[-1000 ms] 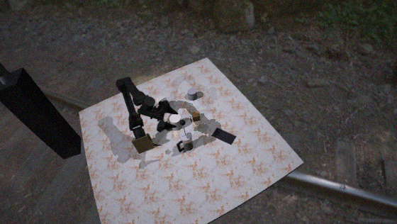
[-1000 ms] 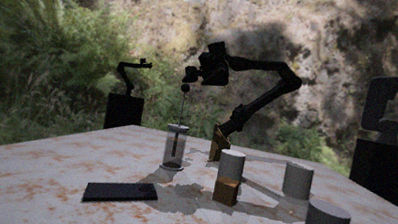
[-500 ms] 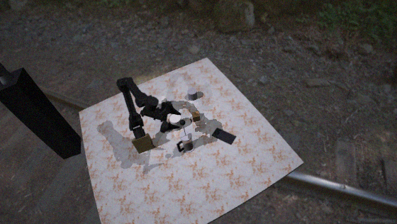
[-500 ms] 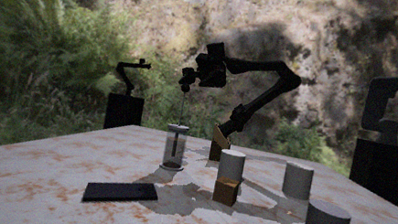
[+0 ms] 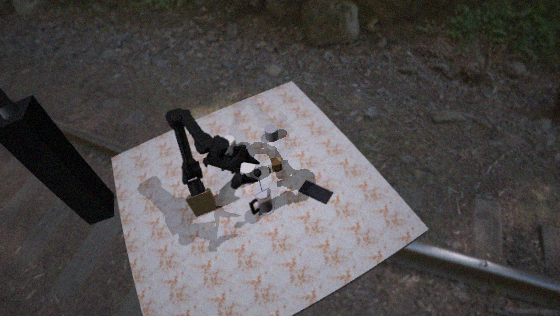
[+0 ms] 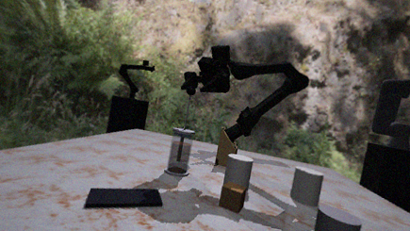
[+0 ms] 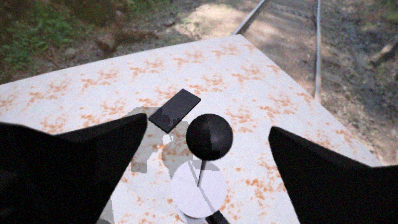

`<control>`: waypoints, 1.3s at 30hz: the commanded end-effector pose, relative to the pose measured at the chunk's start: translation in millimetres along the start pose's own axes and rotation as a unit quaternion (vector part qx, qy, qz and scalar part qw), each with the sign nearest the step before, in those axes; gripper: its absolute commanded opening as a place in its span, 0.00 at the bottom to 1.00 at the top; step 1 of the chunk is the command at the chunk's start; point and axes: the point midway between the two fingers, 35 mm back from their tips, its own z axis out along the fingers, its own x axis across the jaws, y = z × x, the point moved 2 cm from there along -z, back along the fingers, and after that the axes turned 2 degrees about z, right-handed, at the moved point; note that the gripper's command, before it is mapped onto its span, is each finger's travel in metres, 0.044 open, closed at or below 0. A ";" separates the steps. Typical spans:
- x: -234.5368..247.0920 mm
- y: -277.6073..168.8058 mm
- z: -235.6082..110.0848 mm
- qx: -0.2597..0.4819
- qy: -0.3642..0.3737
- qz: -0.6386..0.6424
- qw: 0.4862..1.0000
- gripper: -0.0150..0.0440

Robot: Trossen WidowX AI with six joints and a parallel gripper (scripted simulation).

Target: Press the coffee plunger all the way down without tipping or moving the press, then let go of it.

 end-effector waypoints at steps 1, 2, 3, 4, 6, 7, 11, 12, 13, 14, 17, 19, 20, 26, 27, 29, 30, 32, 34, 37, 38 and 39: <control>-1.2 -1.5 2.2 0.001 -0.002 0.003 1.000 0.82; -1.2 -1.5 2.2 0.001 -0.002 0.003 1.000 0.78; -1.2 -1.5 2.2 0.001 -0.002 0.003 1.000 0.73; -1.2 -1.5 2.2 0.001 -0.002 0.003 1.000 0.69; -1.2 -1.5 2.2 0.001 -0.002 0.003 1.000 0.60; -1.2 -1.5 2.2 0.001 -0.002 0.003 1.000 0.56; -1.2 -1.5 2.2 0.001 -0.002 0.003 1.000 0.47; -1.2 -1.5 2.2 0.001 -0.002 0.003 1.000 0.47; -1.2 -1.5 2.2 0.001 -0.002 0.003 1.000 0.47; -1.2 -1.5 2.2 0.001 -0.002 0.003 1.000 0.47; -1.2 -1.5 2.2 0.001 -0.002 0.003 1.000 0.47; -1.3 -1.7 2.4 0.001 -0.002 0.003 1.000 0.47; -1.4 -2.0 2.8 0.001 -0.002 0.003 1.000 0.47; -2.9 -7.5 8.6 0.002 -0.003 0.003 1.000 0.47; -3.2 -8.7 9.8 0.002 -0.003 0.003 1.000 0.47; -3.8 -11.0 12.1 0.002 -0.003 0.003 1.000 0.47; -4.0 -12.2 13.3 0.002 -0.003 0.003 1.000 0.47; -4.5 -14.5 15.6 0.002 -0.003 0.003 1.000 0.47; -5.0 -16.9 17.9 0.003 -0.003 0.003 1.000 0.47; -5.7 -20.5 21.3 0.003 -0.004 0.003 1.000 0.47; -5.9 -21.7 22.4 0.003 -0.004 0.003 1.000 0.47; -6.1 -23.0 23.5 0.003 -0.004 0.003 1.000 0.47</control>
